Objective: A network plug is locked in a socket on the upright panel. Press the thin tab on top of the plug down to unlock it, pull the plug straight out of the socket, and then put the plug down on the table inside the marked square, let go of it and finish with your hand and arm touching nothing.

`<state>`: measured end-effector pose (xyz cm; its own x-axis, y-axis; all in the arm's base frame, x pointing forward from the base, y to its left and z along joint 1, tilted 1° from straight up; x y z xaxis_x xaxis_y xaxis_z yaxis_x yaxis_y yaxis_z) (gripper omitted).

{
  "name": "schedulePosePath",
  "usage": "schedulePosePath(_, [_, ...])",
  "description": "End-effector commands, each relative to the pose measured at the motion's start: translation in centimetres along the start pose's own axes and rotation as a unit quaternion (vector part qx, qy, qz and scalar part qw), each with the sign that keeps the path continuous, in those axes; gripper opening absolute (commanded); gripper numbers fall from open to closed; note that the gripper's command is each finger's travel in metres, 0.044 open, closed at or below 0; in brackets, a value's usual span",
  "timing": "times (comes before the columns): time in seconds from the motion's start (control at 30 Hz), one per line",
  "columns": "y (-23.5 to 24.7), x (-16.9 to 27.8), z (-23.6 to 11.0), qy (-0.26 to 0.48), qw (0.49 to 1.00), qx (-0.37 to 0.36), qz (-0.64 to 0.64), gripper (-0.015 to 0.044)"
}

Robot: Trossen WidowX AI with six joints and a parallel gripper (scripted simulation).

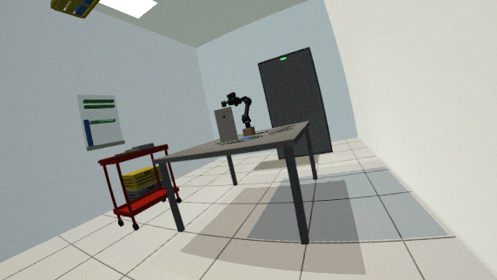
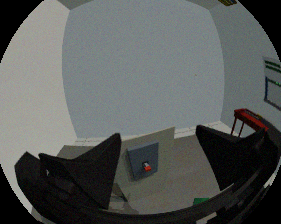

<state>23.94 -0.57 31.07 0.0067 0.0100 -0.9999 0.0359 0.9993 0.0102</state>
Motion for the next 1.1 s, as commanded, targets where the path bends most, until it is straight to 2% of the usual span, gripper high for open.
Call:
schedulePosePath(0.0, [0.0, 0.0, 0.0, 0.000, 1.000, -0.001, 0.003, 0.0374])
schedulePosePath(0.27, [-1.3, 2.2, 1.8, 0.005, 0.990, -0.051, 0.128, 0.0164])
schedulePosePath(0.3, [-1.5, 2.5, 1.9, 0.006, 0.988, -0.057, 0.145, 0.0156])
schedulePosePath(0.67, [-4.1, 6.0, 3.0, 0.040, 0.937, -0.126, 0.325, 0.0156])
schedulePosePath(1.07, [-6.9, 9.9, 2.1, 0.106, 0.839, -0.184, 0.500, 0.0156])
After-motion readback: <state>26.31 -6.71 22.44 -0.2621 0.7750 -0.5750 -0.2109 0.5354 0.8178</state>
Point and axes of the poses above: the point midway between the two fingers, 35 mm back from their tips, its own z axis out along the fingers, its own y axis across the jaws, x = y × z, the point moved 8 cm from there along -z, back along the fingers, and after that the axes turned 2 degrees about z, right-handed, at the moved point
